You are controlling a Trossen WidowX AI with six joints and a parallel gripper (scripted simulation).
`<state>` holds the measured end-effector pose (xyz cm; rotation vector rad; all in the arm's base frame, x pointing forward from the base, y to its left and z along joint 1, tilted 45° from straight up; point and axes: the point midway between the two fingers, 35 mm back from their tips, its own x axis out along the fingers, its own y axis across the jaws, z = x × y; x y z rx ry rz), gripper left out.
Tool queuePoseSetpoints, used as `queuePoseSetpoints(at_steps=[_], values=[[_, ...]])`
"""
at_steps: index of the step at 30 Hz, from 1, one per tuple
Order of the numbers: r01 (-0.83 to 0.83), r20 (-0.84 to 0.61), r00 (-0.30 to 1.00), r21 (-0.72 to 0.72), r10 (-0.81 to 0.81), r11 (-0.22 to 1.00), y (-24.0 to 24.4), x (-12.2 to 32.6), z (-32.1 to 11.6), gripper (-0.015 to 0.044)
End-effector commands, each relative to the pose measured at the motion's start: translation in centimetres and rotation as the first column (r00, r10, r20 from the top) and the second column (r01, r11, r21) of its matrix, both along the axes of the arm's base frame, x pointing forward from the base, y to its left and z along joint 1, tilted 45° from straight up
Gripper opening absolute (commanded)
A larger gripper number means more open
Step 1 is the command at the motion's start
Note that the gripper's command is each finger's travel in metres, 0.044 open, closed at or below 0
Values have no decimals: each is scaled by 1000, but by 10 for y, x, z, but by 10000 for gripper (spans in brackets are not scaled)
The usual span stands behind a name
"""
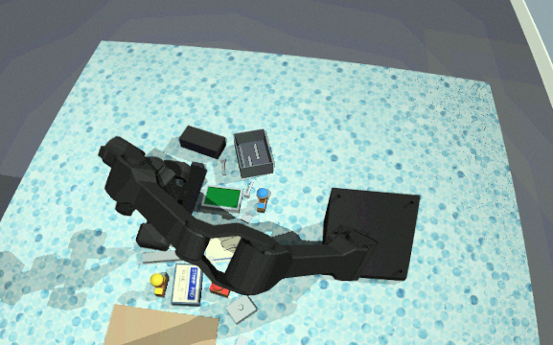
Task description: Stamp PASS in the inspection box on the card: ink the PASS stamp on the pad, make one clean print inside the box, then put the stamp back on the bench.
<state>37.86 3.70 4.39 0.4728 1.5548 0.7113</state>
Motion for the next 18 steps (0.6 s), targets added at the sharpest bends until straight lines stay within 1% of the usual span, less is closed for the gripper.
queuePoseSetpoints(at_steps=[1,7,18], values=[[-4,6,1000,-4,4,1000,-2,0,3,0],[-4,6,1000,-6,4,1000,-7,-1,1,0],[-2,5,1000,-17,2,1000,-72,-36,-50,0]])
